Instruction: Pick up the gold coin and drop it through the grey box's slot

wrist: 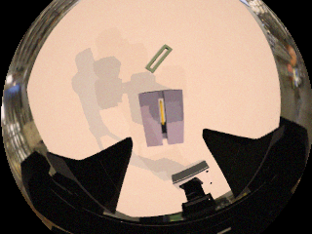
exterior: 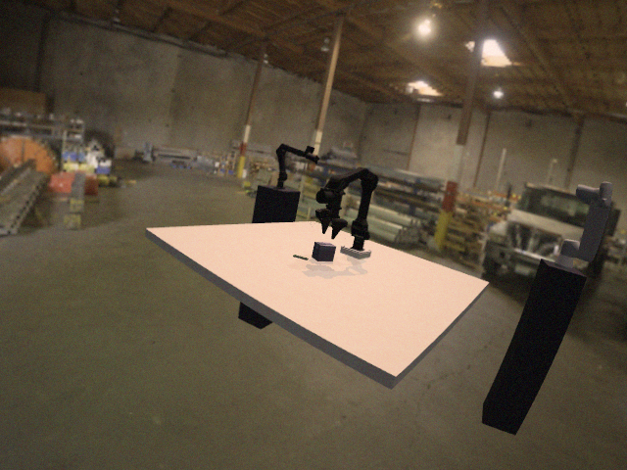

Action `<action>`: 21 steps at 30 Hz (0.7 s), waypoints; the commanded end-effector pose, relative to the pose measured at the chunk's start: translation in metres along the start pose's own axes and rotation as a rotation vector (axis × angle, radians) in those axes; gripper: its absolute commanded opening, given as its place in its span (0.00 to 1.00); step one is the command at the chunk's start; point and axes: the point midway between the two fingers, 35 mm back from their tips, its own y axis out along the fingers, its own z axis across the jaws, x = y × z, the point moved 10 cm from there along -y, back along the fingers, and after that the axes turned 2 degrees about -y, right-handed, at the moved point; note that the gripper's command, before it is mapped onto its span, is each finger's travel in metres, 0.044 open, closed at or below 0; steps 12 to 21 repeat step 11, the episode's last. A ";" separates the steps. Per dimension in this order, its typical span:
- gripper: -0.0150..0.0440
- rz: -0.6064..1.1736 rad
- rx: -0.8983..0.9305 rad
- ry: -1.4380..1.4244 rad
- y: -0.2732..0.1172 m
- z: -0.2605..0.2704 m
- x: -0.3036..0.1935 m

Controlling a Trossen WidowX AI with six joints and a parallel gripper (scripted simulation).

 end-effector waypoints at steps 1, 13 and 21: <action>1.00 -0.016 0.005 0.002 -0.034 -0.001 -0.002; 1.00 -0.015 0.005 0.002 -0.037 -0.001 -0.003; 1.00 -0.015 0.005 0.002 -0.037 -0.001 -0.003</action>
